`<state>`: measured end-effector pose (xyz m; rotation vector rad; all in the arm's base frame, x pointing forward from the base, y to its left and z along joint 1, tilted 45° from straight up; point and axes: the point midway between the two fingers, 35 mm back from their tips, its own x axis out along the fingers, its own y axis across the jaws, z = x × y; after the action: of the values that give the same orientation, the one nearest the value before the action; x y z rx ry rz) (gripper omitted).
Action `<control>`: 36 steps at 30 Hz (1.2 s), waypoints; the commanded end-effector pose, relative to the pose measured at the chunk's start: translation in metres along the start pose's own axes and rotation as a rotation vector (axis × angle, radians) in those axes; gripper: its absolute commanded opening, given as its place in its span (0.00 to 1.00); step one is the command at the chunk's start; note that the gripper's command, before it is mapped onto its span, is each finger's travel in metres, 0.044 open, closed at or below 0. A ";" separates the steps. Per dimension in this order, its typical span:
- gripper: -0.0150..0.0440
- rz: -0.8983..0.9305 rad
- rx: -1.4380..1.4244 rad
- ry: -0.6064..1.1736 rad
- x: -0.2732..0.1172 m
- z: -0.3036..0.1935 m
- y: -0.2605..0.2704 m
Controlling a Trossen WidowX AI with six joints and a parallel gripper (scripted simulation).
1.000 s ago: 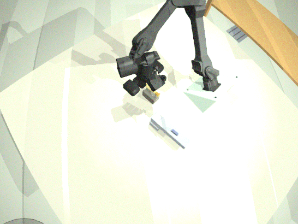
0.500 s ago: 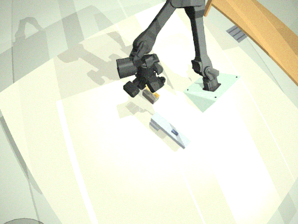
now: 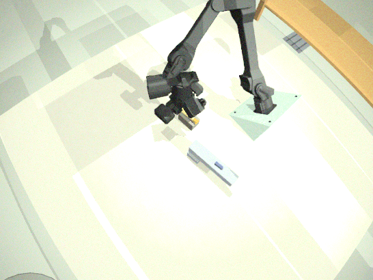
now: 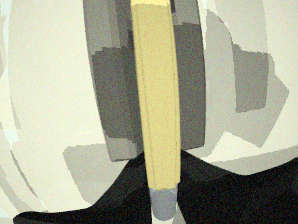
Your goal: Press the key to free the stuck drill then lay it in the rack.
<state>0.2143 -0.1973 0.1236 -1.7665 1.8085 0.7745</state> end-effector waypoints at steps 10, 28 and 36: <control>0.61 0.001 -0.005 0.000 0.001 0.001 0.000; 1.00 -0.001 -0.007 -0.008 -0.036 0.002 0.000; 1.00 -0.001 -0.007 -0.010 -0.066 0.002 0.000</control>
<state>0.2170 -0.1576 0.1574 -1.7654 1.7955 0.7986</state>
